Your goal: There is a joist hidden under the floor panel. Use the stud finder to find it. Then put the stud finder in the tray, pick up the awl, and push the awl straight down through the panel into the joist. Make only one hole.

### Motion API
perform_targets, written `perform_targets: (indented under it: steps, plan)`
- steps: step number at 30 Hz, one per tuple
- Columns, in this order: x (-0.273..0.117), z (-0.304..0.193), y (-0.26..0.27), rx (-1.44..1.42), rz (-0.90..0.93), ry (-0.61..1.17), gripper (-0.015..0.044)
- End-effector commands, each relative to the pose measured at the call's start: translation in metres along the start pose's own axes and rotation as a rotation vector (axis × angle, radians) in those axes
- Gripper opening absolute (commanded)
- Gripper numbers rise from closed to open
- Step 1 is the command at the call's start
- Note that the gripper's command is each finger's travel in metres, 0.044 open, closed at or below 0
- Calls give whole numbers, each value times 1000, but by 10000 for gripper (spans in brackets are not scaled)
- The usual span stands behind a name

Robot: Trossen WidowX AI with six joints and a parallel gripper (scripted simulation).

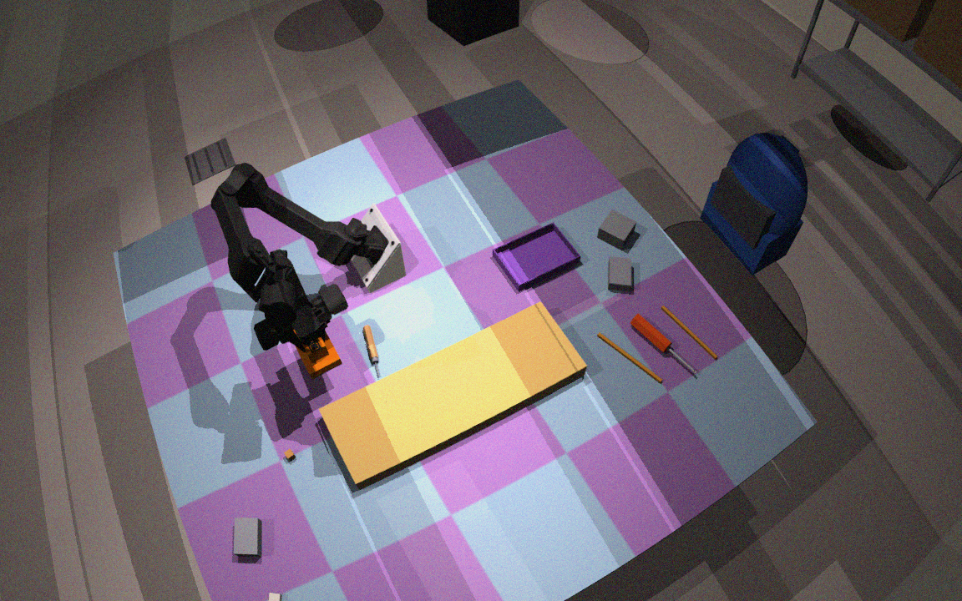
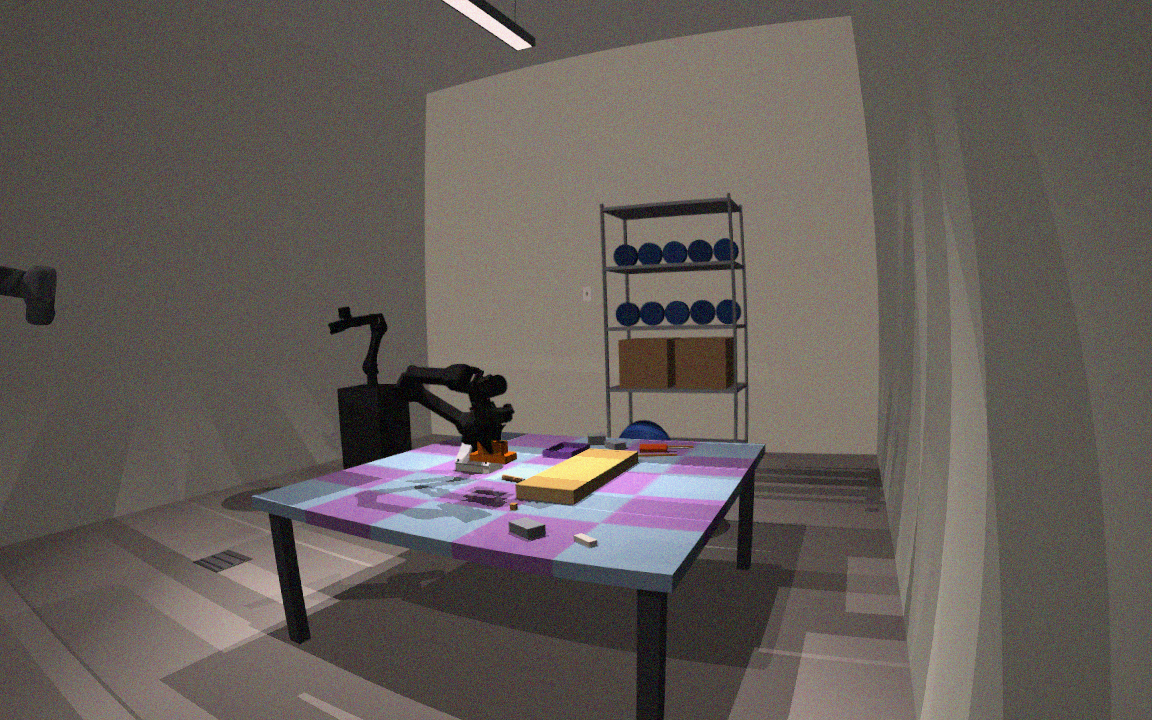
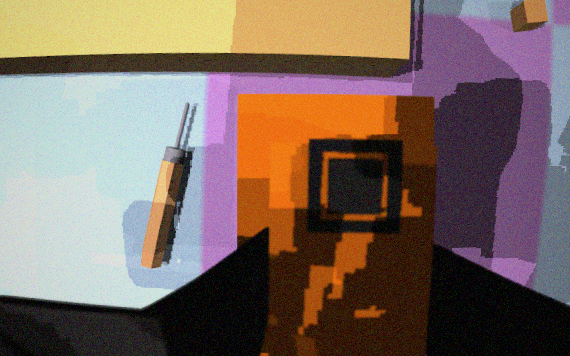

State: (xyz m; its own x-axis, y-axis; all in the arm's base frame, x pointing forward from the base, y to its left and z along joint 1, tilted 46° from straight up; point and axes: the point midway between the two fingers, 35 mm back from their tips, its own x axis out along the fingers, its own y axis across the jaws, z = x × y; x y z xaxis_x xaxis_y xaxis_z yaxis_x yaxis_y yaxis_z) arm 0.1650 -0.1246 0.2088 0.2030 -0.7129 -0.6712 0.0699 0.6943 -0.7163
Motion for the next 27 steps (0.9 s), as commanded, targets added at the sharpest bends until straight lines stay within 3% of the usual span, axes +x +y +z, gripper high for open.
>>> perform_targets:
  steps: [1,27]
  plan:
    - [-10,2,-4,5,-14,-9,0]
    - [-1,103,-10,21,-18,-12,0]
